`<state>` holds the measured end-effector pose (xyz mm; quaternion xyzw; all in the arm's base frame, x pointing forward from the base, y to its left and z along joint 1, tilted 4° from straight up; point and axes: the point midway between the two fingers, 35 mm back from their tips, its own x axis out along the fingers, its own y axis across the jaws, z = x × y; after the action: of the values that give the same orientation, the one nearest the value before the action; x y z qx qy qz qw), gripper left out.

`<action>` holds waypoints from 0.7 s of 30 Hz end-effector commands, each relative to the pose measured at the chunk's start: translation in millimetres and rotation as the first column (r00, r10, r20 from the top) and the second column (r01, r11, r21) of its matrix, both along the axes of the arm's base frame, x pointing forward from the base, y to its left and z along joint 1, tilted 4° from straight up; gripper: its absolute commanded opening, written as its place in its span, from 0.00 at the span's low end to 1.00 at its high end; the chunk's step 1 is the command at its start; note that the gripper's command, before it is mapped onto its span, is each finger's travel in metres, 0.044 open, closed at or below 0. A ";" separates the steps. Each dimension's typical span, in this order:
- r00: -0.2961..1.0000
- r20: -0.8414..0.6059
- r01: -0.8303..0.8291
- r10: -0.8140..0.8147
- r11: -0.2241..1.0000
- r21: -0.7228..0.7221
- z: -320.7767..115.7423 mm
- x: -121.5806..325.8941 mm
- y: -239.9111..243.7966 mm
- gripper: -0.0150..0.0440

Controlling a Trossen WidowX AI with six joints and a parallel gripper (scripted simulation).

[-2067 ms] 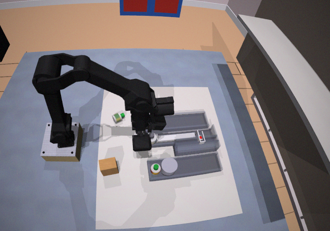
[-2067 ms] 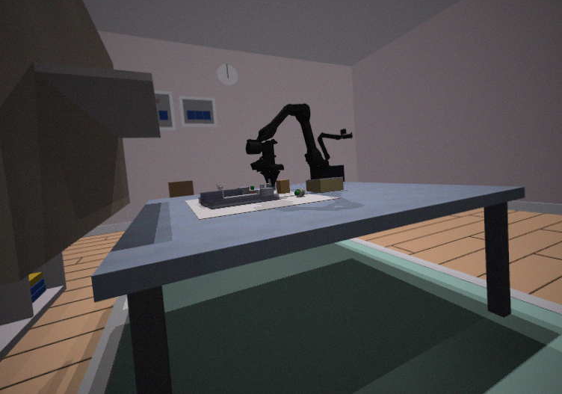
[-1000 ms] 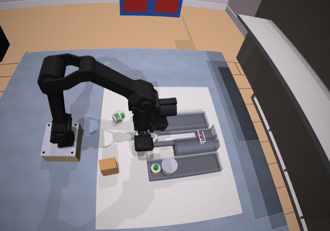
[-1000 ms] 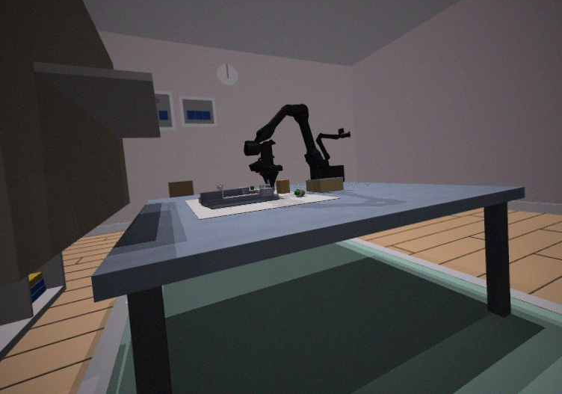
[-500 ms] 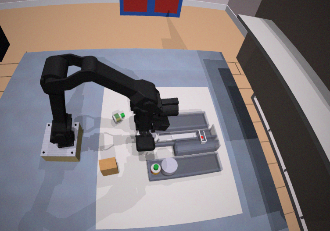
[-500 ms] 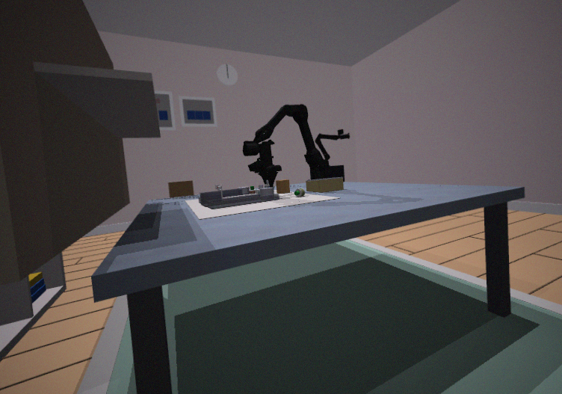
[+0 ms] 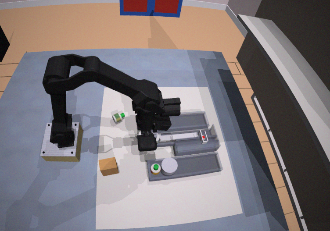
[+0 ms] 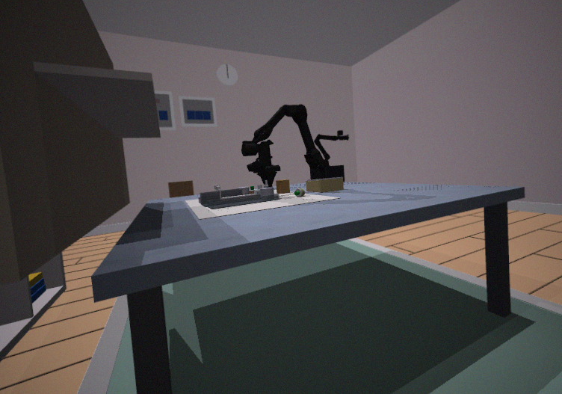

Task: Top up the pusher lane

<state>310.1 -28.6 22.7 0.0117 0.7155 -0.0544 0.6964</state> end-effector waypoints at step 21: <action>1.000 0.030 -0.002 0.002 1.000 -0.005 3.1 19.3 -2.2 0.25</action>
<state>318.6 -29.3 23.0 0.0118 0.7157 -0.0545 0.6962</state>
